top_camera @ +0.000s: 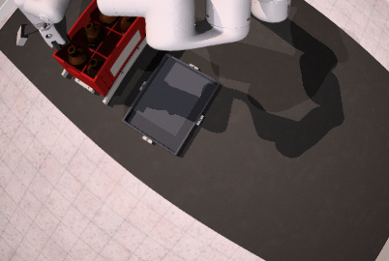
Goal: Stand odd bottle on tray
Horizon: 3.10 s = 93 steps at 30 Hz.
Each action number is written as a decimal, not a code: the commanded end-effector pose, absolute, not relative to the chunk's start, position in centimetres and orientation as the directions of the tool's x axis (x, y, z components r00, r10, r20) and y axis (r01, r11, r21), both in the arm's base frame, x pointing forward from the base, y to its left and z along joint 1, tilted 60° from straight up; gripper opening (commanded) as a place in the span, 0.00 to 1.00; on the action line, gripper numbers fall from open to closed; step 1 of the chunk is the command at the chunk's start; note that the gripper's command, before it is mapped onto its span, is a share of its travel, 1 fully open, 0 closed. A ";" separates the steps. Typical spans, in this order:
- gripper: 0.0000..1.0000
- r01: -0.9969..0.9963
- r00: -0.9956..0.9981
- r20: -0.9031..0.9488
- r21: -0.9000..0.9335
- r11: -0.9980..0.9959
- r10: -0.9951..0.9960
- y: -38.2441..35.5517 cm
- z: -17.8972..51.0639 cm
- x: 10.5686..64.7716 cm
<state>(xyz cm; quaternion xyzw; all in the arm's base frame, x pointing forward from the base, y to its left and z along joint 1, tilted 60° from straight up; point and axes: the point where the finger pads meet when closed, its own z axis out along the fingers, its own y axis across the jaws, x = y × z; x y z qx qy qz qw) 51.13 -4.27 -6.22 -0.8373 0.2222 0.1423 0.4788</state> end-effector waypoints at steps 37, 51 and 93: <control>0.65 -0.507 0.862 -0.449 -0.739 -0.443 -0.238 0.1 1.6 48.8; 0.65 -0.507 0.862 -0.449 -0.739 -0.443 -0.238 0.1 1.6 48.8; 0.65 -0.507 0.861 -0.448 -0.739 -0.443 -0.239 1.5 0.9 48.8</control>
